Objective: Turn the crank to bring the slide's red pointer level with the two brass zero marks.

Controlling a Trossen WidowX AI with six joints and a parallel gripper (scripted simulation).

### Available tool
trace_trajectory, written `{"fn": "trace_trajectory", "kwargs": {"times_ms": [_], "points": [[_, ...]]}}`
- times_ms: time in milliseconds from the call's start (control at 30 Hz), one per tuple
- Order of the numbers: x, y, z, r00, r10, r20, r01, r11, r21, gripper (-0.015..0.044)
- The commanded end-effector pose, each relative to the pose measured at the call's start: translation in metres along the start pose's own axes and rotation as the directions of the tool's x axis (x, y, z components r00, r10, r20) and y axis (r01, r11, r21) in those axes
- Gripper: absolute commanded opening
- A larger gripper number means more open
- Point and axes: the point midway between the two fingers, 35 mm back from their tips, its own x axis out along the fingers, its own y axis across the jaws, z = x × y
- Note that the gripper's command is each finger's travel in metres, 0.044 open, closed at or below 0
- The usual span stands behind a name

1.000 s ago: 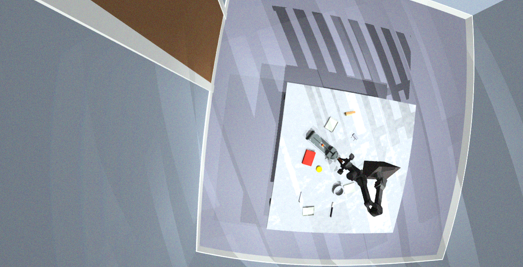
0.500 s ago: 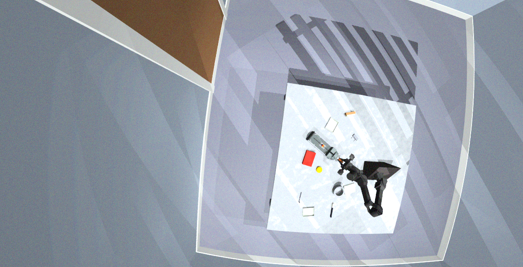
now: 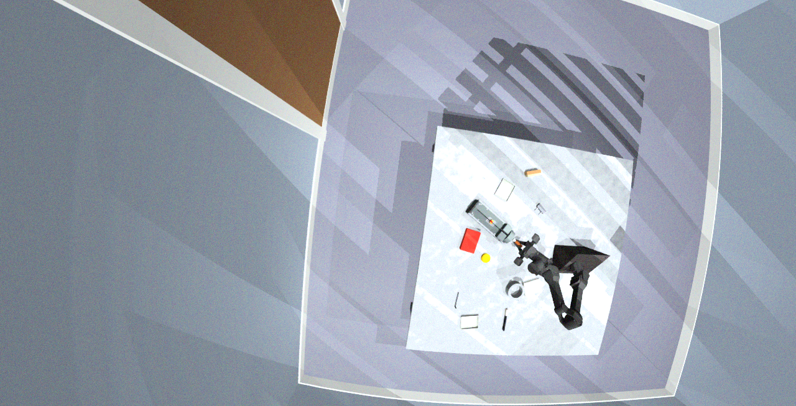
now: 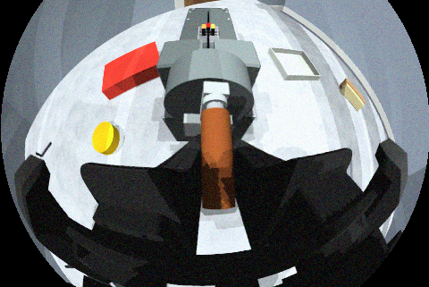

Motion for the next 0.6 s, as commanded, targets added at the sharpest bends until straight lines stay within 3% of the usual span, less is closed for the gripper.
{"fn": "trace_trajectory", "kwargs": {"times_ms": [0, 567], "points": [[0.0005, -0.0092, -0.0009, 1.0, -0.025, 0.002, 0.025, 1.0, 0.011, 0.0], [0.0012, -0.0109, -0.0016, 1.0, -0.025, 0.002, 0.025, 1.0, 0.011, 0.0]]}}
